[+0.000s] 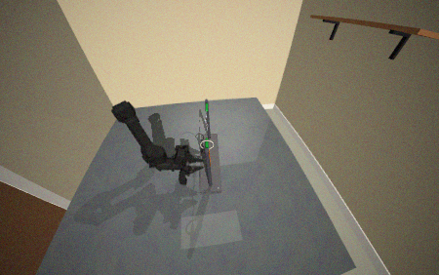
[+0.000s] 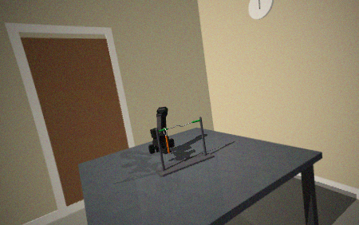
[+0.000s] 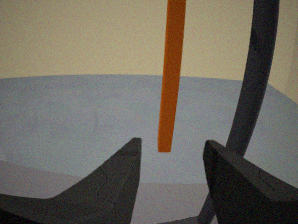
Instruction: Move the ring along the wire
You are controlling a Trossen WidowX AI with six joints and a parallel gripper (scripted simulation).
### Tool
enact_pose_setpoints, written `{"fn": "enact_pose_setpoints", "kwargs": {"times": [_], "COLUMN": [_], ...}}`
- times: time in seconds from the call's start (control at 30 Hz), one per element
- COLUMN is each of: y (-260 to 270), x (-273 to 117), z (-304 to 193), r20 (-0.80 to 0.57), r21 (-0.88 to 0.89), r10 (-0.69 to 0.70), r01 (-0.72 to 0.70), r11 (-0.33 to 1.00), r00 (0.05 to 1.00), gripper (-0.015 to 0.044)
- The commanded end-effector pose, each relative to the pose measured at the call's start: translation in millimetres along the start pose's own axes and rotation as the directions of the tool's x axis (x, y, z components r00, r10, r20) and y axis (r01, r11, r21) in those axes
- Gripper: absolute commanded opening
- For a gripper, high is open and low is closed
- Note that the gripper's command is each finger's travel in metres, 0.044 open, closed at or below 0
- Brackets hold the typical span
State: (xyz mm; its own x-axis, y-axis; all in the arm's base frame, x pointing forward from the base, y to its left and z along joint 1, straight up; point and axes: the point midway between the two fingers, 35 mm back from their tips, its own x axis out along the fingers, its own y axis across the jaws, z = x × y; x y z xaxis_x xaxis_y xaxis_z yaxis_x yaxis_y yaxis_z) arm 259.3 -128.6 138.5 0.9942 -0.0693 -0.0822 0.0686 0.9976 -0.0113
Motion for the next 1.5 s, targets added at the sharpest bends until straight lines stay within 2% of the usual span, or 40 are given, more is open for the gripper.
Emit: {"fn": "enact_pose_setpoints", "kwargs": {"times": [0.0,1.0,1.47], "y": [-2,1,1], "x": [7,54,56], "z": [2,0,0], "r20": [0.004,0.009,0.01], "r21": [0.001,0.002,0.003], "r10": [-0.005,-0.005,-0.005], "r01": [0.005,0.005,0.005], "r11": [1.0,1.0,1.0], "r00": [1.0,1.0,1.0], "gripper": [0.016,0.016,0.016]}}
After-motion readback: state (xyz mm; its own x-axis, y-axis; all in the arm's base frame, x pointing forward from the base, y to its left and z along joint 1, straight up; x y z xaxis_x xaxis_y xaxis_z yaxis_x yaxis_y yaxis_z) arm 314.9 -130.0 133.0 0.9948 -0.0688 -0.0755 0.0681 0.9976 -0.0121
